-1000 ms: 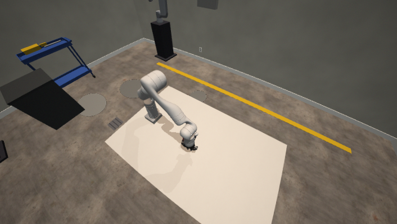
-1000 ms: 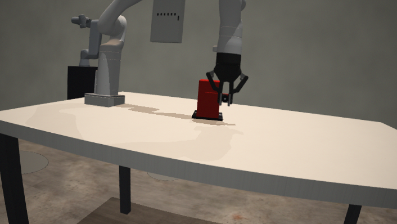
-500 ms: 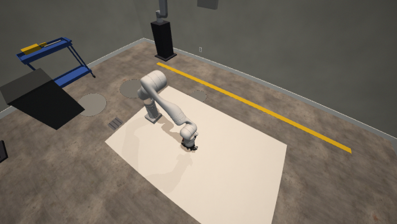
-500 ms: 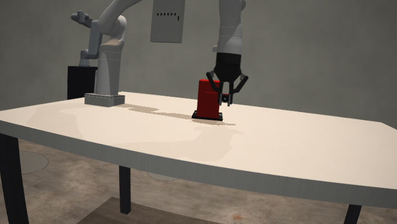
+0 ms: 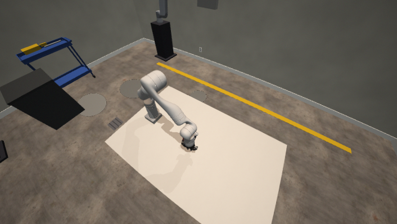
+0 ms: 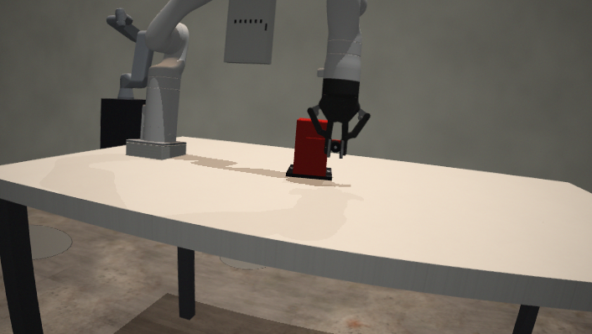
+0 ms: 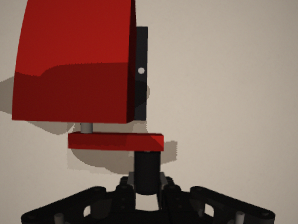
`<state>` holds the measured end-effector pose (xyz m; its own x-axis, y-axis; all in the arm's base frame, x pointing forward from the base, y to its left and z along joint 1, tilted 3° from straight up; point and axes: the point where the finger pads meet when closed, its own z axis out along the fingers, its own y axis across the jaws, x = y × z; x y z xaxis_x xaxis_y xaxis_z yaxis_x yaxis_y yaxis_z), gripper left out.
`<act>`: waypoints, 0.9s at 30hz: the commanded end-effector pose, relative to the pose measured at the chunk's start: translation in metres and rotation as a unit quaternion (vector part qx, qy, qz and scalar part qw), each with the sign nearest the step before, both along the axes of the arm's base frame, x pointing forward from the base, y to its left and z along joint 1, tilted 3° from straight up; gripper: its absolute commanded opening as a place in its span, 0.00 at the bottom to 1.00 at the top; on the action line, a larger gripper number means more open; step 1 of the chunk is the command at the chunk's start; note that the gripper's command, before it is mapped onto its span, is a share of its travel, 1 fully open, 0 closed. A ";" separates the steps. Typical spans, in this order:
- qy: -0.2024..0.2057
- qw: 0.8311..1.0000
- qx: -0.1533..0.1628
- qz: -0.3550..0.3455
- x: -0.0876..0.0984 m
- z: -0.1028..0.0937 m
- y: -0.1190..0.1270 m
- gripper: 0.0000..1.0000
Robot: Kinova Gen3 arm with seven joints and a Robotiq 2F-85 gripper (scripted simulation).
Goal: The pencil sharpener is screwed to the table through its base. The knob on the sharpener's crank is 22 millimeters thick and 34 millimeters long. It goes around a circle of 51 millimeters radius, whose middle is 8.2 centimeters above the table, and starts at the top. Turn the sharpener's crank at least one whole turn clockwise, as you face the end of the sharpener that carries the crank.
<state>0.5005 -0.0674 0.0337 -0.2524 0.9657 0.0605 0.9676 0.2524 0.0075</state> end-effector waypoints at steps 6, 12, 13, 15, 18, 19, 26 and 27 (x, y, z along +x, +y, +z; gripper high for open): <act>-0.001 1.000 0.000 0.000 0.000 0.000 0.000 0.00; -0.001 1.000 0.000 0.000 0.000 -0.003 0.000 0.00; -0.001 1.000 0.000 0.000 0.000 -0.004 0.000 0.00; -0.001 1.000 0.000 0.000 0.000 -0.006 0.000 0.00; -0.001 1.000 0.000 0.000 -0.001 -0.011 0.000 0.00; -0.001 1.000 0.000 0.000 -0.001 -0.011 0.000 0.00; -0.001 1.000 0.000 0.000 -0.004 -0.022 0.000 0.00; -0.001 1.000 0.000 0.000 -0.005 -0.023 0.000 0.00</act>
